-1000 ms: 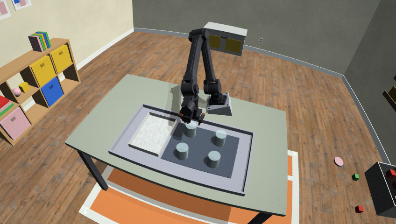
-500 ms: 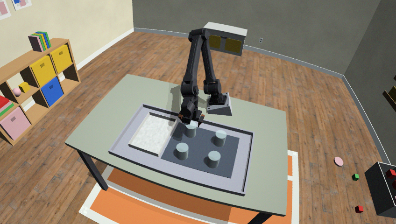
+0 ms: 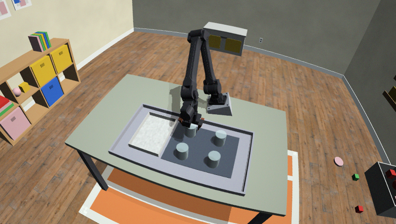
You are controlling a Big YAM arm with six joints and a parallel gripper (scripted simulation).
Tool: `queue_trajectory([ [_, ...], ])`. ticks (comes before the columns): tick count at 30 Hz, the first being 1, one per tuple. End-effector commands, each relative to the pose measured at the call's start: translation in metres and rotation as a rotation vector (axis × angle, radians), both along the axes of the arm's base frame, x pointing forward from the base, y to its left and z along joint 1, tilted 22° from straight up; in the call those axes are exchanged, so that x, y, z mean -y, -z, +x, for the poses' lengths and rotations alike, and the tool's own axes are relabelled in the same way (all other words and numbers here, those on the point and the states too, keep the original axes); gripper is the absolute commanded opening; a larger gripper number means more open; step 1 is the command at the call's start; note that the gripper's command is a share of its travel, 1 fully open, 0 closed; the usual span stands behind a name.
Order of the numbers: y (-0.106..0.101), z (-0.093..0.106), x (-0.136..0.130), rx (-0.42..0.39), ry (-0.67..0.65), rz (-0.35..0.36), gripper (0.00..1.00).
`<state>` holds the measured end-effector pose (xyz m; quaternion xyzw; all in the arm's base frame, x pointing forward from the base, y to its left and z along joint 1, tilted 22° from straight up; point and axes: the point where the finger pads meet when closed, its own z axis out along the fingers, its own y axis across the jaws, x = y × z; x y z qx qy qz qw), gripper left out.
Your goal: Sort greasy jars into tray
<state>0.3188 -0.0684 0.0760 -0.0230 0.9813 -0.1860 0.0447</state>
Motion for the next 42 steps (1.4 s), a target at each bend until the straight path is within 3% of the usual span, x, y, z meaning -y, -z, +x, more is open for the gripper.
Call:
queue_trajectory([
  [1,0.0064,0.0044,0.0042,0.004,-0.010,0.002,1.00],
  [20,0.0135,0.0029,0.0063,0.004,-0.010,0.002,1.00],
  [21,0.0135,0.0029,0.0063,0.004,-0.010,0.002,0.74],
  [34,0.0135,0.0029,0.0063,0.004,-0.010,0.002,0.74],
  [35,0.0135,0.0029,0.0063,0.004,-0.010,0.002,0.00],
  [42,0.0135,0.0029,0.0063,0.004,-0.010,0.002,0.00],
])
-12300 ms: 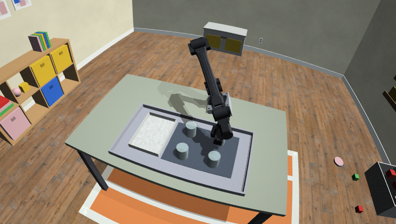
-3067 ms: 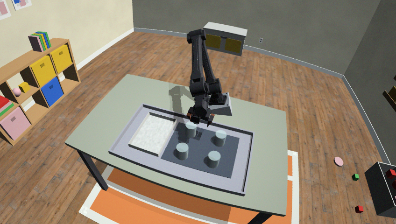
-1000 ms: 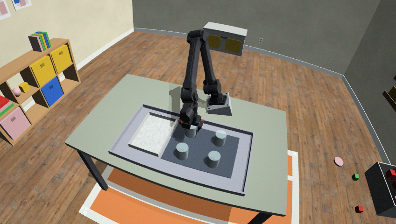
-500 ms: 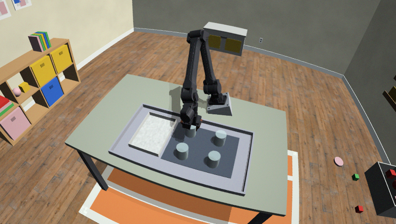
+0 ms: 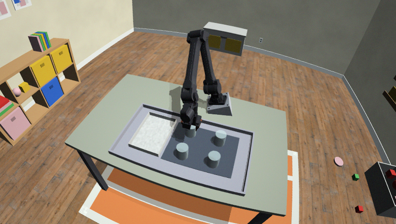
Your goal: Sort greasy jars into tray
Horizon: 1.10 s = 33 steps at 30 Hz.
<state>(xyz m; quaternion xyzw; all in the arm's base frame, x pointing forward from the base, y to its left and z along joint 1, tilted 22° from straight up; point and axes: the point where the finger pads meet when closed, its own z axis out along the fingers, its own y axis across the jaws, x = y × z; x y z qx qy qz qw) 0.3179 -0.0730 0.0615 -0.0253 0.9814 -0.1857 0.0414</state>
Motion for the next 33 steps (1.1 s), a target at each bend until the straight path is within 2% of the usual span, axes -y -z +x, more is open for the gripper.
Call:
queue_trajectory([
  [1,-0.001,0.004,0.002,0.011,-0.006,0.002,0.00],
  [6,-0.001,0.004,0.002,0.011,-0.006,0.002,0.00],
  [33,-0.062,-0.003,-0.022,0.011,-0.006,0.002,0.00],
])
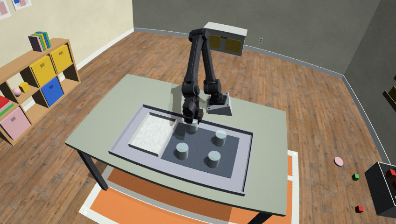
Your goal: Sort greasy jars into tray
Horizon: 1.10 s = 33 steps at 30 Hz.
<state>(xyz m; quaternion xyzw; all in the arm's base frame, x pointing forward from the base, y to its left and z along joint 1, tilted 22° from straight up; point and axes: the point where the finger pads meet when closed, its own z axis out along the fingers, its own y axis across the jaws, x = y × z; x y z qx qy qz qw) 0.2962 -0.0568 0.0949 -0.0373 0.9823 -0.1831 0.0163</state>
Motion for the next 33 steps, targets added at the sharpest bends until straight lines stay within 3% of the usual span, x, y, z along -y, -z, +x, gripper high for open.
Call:
queue_trajectory([
  [1,-0.031,0.018,-0.007,0.065,0.008,-0.001,0.00],
  [33,-0.098,0.011,-0.033,0.065,0.008,-0.001,0.00],
])
